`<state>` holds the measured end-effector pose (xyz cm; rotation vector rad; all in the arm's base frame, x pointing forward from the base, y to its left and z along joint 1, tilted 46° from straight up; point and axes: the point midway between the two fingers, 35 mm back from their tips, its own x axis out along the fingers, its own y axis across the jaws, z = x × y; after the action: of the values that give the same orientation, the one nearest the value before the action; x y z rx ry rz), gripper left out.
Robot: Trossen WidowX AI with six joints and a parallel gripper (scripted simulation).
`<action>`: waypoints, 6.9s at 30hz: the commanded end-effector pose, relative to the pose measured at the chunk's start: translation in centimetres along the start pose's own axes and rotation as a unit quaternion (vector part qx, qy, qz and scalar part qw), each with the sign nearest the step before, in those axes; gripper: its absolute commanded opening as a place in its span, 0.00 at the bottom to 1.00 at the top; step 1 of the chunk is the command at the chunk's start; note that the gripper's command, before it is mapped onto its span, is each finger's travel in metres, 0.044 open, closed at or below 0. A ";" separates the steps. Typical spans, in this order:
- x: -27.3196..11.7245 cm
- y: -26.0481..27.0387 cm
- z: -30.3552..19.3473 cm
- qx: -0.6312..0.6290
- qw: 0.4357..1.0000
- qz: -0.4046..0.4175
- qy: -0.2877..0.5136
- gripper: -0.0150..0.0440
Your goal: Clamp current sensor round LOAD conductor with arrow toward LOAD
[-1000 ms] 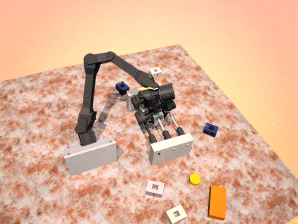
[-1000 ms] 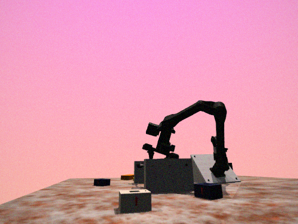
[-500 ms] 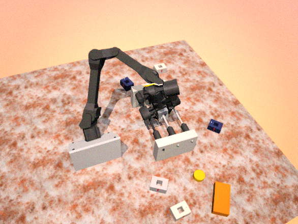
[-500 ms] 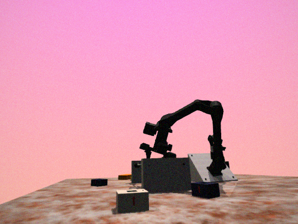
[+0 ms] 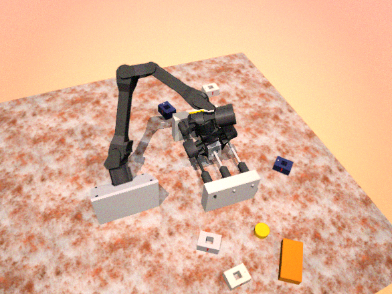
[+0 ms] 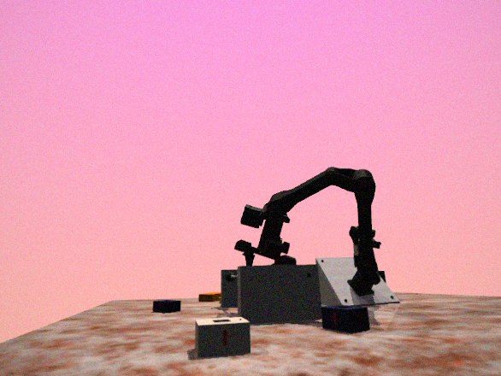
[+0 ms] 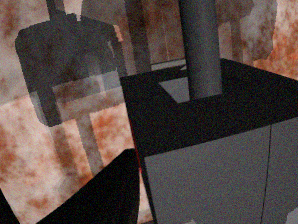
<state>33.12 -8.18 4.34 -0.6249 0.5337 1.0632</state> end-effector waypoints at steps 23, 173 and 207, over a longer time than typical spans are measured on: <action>0.2 0.3 0.1 0.004 1.000 0.003 -0.003 0.25; 0.1 -0.1 0.0 -0.001 1.000 -0.003 0.000 0.49; 0.0 -0.1 0.1 0.002 0.996 0.090 -0.003 0.25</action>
<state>33.08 -8.05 4.46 -0.5756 0.5926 1.2259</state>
